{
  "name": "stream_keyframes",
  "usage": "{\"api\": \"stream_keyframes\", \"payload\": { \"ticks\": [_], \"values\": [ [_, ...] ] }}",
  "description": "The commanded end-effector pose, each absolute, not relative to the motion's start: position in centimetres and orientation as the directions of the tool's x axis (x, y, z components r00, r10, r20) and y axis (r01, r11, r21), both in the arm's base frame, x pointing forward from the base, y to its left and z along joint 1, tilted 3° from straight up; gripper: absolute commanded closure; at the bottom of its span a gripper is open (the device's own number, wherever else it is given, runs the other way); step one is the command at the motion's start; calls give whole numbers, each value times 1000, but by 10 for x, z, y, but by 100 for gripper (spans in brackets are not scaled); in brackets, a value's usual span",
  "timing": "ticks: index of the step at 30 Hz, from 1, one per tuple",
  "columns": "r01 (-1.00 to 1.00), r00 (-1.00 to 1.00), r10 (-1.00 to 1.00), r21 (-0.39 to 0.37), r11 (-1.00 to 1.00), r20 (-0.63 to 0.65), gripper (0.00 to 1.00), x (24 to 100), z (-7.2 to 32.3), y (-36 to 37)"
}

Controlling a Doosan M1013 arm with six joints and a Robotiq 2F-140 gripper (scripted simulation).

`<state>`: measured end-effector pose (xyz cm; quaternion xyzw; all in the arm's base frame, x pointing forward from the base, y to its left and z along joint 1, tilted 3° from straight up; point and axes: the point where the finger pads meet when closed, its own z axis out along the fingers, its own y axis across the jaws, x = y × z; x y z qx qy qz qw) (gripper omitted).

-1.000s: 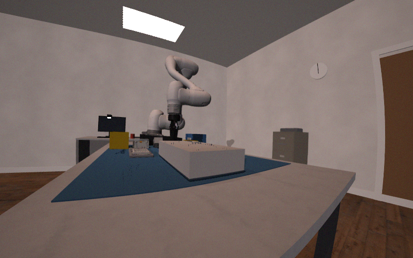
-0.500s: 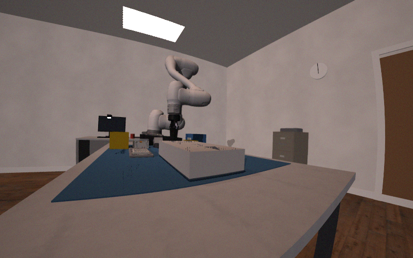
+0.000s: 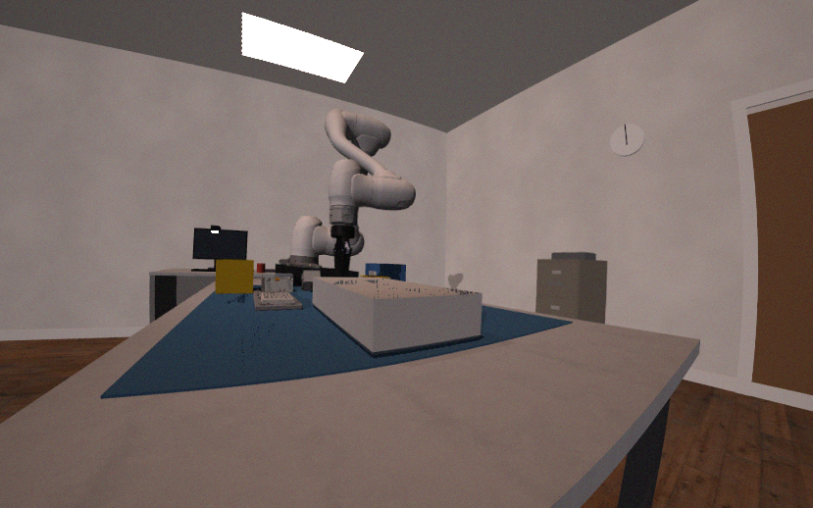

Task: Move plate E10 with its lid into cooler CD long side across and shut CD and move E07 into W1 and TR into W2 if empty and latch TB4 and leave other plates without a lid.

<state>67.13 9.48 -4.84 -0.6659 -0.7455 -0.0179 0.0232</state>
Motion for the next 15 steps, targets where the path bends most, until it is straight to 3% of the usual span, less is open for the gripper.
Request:
{"api": "stream_keyframes", "payload": {
  "ticks": [1, 15],
  "values": [
    [994, -112, 992, 0, 112, 59, 100, 673, -48, 95],
    [994, -112, 992, 0, 112, 59, 100, 664, -48, 94]
  ]
}}
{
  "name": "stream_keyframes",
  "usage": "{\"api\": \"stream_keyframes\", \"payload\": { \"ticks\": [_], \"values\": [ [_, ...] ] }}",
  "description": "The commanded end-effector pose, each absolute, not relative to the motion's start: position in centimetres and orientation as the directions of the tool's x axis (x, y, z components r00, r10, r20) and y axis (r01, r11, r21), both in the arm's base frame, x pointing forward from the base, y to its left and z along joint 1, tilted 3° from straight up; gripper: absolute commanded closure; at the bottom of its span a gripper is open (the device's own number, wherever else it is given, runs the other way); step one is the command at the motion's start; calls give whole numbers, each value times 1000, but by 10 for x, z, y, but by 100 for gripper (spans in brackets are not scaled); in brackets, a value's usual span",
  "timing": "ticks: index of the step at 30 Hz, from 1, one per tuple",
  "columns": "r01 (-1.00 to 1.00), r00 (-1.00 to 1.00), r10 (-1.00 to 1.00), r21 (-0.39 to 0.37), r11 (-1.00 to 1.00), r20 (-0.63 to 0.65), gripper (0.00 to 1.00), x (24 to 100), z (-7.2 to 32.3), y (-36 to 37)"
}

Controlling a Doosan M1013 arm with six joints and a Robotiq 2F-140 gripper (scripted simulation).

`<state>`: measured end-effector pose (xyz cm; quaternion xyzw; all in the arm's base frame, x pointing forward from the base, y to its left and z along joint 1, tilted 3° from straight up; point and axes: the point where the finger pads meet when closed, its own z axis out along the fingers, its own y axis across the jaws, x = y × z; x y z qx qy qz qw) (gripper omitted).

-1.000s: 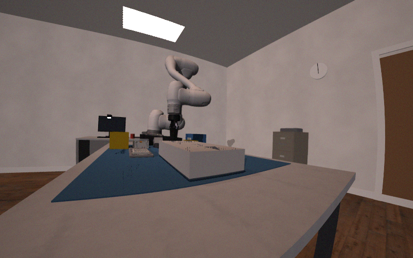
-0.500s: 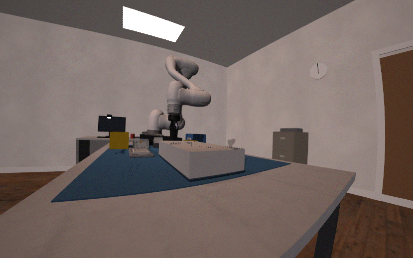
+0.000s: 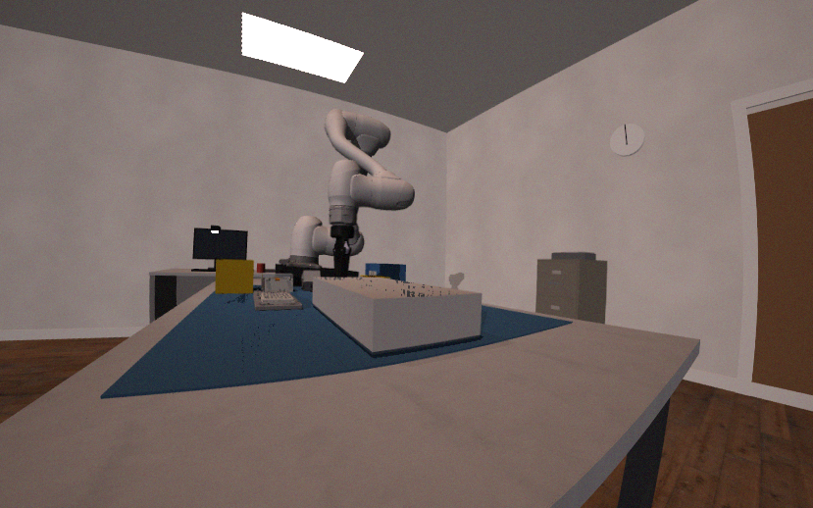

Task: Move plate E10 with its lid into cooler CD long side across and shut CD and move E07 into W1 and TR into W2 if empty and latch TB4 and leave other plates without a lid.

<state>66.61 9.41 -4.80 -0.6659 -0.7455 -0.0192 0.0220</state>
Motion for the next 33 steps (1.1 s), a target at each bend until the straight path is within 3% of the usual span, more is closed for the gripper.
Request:
{"api": "stream_keyframes", "payload": {
  "ticks": [1, 33],
  "values": [
    [994, -112, 992, 0, 112, 59, 100, 664, -48, 94],
    [994, -112, 992, 0, 112, 59, 100, 624, -48, 89]
  ]
}}
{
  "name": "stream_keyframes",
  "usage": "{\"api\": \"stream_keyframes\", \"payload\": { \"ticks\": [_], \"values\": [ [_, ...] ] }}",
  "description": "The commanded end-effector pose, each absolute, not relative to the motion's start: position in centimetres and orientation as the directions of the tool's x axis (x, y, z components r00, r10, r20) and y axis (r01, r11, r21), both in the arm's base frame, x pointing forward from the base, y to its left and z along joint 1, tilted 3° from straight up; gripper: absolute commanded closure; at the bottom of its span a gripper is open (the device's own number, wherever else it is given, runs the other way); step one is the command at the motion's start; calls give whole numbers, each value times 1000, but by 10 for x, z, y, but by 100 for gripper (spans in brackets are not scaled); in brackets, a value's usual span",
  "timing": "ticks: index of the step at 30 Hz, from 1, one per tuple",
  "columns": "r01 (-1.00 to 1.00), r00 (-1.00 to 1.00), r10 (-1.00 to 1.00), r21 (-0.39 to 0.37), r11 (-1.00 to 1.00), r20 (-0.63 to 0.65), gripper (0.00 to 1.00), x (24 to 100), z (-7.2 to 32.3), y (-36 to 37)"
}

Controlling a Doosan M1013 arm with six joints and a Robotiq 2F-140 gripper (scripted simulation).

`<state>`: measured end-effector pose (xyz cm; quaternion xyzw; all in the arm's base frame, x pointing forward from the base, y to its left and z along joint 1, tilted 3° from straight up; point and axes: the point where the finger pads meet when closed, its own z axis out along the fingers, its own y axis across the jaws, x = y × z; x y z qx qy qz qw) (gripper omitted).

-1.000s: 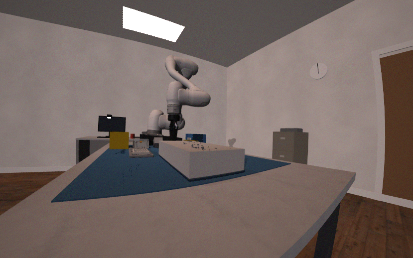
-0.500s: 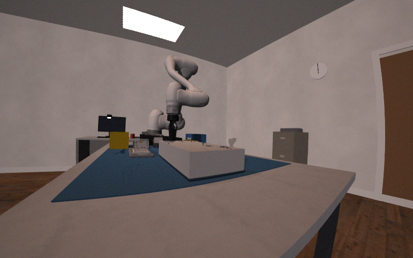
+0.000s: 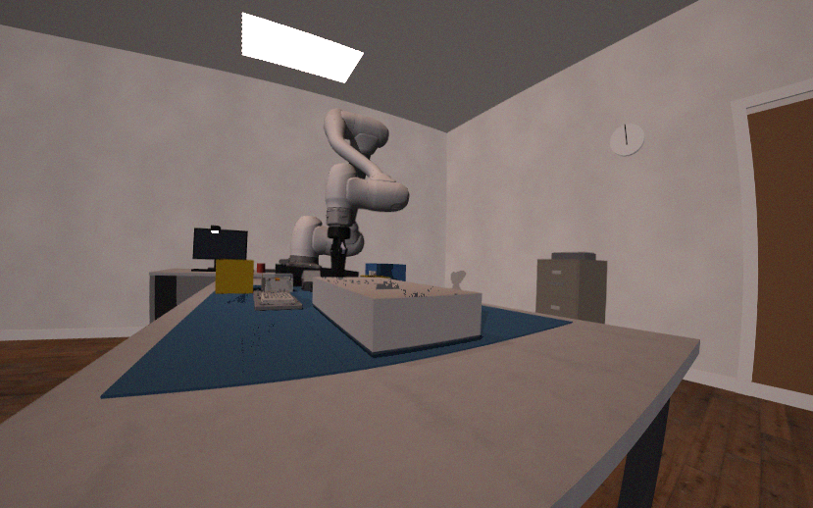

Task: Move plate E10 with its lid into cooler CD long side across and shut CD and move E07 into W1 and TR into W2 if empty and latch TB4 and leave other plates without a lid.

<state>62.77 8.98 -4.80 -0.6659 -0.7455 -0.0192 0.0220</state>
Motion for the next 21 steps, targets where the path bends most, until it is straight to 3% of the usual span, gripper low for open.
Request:
{"api": "stream_keyframes", "payload": {
  "ticks": [1, 21],
  "values": [
    [994, -112, 992, 0, 112, 59, 100, 624, -48, 89],
    [994, -112, 992, 0, 112, 59, 100, 614, -48, 88]
  ]
}}
